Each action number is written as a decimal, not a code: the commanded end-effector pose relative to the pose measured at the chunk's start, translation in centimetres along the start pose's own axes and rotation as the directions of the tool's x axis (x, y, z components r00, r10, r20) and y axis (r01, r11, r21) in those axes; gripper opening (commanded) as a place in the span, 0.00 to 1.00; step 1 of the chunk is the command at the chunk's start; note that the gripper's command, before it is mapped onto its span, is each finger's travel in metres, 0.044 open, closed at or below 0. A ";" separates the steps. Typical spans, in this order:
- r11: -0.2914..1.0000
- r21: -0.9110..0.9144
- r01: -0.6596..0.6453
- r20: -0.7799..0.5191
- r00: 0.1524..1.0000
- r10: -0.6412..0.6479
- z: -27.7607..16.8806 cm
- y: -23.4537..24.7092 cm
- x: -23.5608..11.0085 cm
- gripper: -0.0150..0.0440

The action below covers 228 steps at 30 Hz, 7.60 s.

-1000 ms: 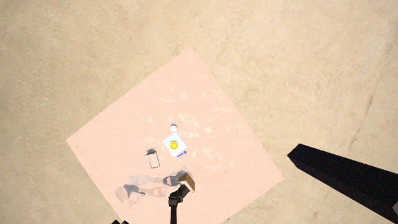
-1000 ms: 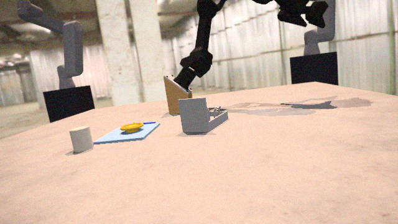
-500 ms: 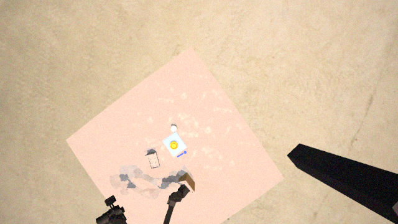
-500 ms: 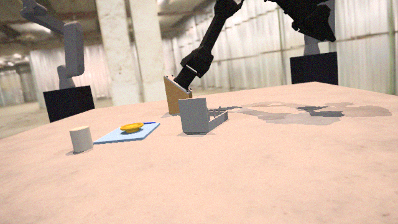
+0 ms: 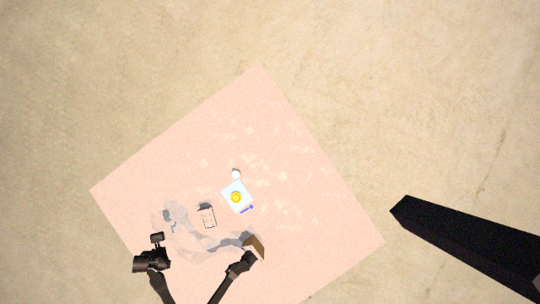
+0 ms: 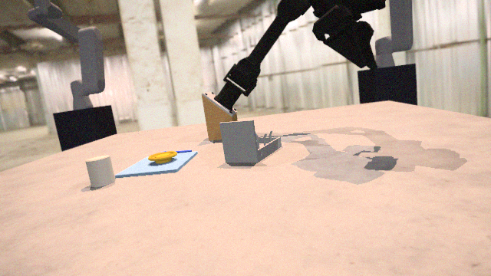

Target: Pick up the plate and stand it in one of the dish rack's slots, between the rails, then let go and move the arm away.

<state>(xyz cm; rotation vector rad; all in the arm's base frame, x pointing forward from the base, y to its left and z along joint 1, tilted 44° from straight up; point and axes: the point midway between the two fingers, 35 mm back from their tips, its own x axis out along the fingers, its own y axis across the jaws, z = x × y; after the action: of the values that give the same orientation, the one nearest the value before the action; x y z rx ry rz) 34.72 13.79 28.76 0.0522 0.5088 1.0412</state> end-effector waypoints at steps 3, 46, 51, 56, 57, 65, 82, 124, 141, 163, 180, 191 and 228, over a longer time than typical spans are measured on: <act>0.989 0.081 0.122 -0.092 0.989 -0.114 -3.7 -6.0 -1.2 0.93; 0.515 0.767 0.383 -0.475 0.878 0.055 -35.5 -19.3 -15.7 0.93; 0.516 0.769 0.378 -0.471 0.880 0.057 -38.6 -18.0 -10.5 0.93; 0.516 0.769 0.378 -0.471 0.880 0.057 -38.5 -17.8 -10.2 0.93; 0.516 0.769 0.378 -0.471 0.880 0.057 -38.5 -17.8 -10.1 0.93; 0.515 0.769 0.378 -0.471 0.880 0.057 -39.1 -17.8 -8.9 0.93; 0.516 0.769 0.377 -0.470 0.881 0.058 -40.3 -17.6 -6.4 0.93; 0.515 0.767 0.384 -0.475 0.878 0.053 -38.9 -18.6 -8.7 0.25; 0.514 0.766 0.386 -0.478 0.877 0.052 -35.2 -19.8 -16.0 0.25; 0.352 0.831 0.431 -0.477 0.877 0.051 -30.6 -18.6 -19.6 0.25; -0.223 0.851 0.476 -0.480 0.876 0.039 -24.5 -13.1 -17.7 0.25; -0.570 0.713 0.410 -0.478 0.878 0.034 -21.6 -8.9 -16.4 0.25; -0.984 0.113 0.138 -0.565 0.823 0.050 -20.3 1.4 -12.5 0.25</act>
<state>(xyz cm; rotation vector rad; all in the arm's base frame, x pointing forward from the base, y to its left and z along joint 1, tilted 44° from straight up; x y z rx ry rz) 20.17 -0.16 16.76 2.0571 1.5187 -1.2029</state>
